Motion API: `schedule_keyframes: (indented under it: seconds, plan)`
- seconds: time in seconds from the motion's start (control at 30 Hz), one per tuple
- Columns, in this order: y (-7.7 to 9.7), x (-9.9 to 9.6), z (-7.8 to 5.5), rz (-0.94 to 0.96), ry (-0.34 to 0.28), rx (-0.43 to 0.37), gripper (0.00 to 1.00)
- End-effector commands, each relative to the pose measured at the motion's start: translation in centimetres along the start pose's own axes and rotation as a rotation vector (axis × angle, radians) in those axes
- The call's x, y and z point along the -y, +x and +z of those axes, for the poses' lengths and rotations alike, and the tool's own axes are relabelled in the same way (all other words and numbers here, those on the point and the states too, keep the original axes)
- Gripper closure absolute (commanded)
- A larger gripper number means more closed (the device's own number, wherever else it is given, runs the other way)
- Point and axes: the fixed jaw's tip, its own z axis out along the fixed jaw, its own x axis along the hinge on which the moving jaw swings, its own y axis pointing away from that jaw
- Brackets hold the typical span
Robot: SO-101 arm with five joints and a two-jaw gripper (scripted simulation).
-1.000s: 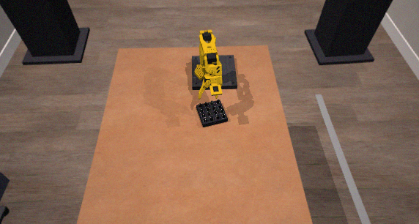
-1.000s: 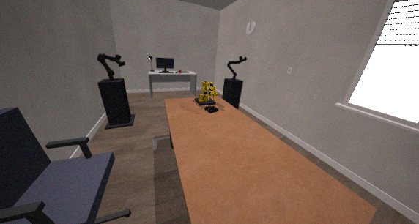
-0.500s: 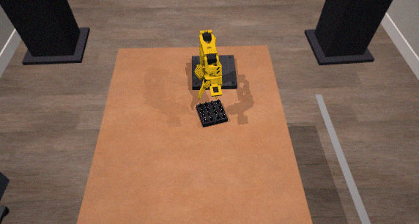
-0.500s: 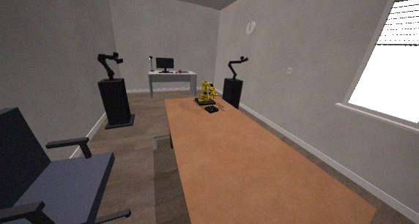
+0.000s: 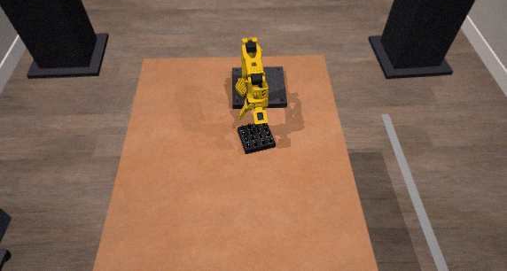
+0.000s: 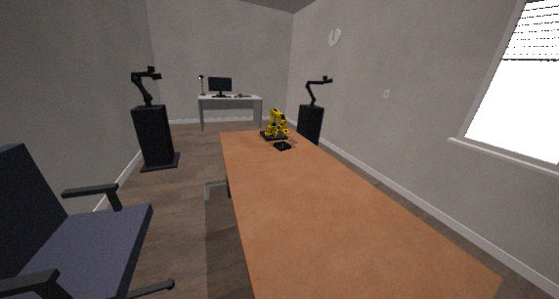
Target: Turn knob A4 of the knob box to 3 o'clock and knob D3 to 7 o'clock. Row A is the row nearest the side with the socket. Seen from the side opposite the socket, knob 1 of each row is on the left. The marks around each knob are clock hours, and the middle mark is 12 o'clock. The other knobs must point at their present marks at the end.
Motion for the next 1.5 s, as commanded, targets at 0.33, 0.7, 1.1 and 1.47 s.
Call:
schedule_keyframes:
  seconds: [0.33, 0.7, 1.1, 1.47]
  plan:
    - [1.38, -0.06, 0.91, 0.0, -0.004, -0.098, 0.6]
    - [1.39, -0.05, 0.91, -0.017, -0.005, -0.098, 0.6]
    - [1.44, 0.0, 0.9, -0.078, -0.008, -0.098, 0.61]
    - [1.53, 0.08, 0.9, -0.186, -0.013, -0.097, 0.61]
